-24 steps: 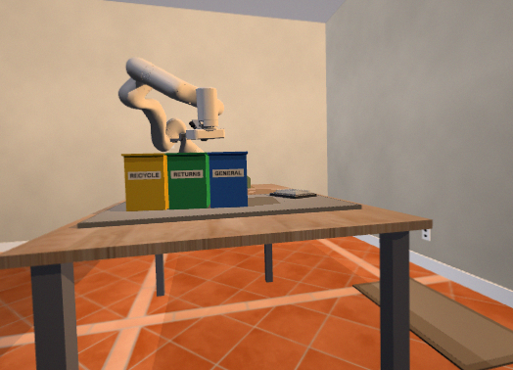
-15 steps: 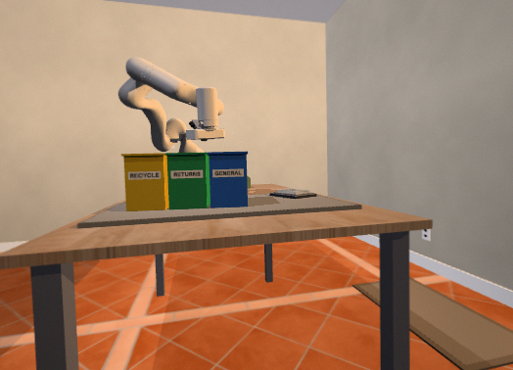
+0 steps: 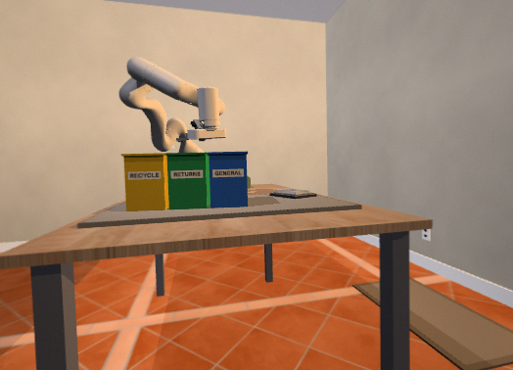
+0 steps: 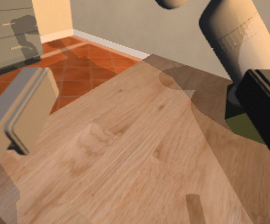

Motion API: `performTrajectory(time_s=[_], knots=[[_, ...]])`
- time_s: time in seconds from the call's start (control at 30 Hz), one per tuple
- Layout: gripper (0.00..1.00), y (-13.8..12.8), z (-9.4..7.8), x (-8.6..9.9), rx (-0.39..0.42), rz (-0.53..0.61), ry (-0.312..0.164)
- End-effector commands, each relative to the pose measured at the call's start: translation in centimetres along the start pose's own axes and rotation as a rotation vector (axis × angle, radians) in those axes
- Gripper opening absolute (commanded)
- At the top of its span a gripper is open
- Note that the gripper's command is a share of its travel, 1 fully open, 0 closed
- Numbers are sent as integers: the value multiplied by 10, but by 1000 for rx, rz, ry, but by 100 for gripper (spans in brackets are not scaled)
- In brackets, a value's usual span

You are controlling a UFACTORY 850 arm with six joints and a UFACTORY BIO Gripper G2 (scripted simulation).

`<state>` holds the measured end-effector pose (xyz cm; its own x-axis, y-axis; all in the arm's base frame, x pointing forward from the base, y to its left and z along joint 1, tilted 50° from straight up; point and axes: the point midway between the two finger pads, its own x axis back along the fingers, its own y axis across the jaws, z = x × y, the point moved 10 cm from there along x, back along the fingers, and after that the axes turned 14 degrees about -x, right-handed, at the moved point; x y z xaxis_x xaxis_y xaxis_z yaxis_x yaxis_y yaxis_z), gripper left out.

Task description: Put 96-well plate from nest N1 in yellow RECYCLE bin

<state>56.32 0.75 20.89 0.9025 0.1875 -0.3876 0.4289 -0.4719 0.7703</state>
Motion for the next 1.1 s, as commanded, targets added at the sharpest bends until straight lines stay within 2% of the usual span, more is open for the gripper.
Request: performTrajectory(time_s=[0.0, 1.07], knots=[[37, -6, -3, -3, -3, 137, -28], [37, -45, -17, 3, -13, 725, -155]])
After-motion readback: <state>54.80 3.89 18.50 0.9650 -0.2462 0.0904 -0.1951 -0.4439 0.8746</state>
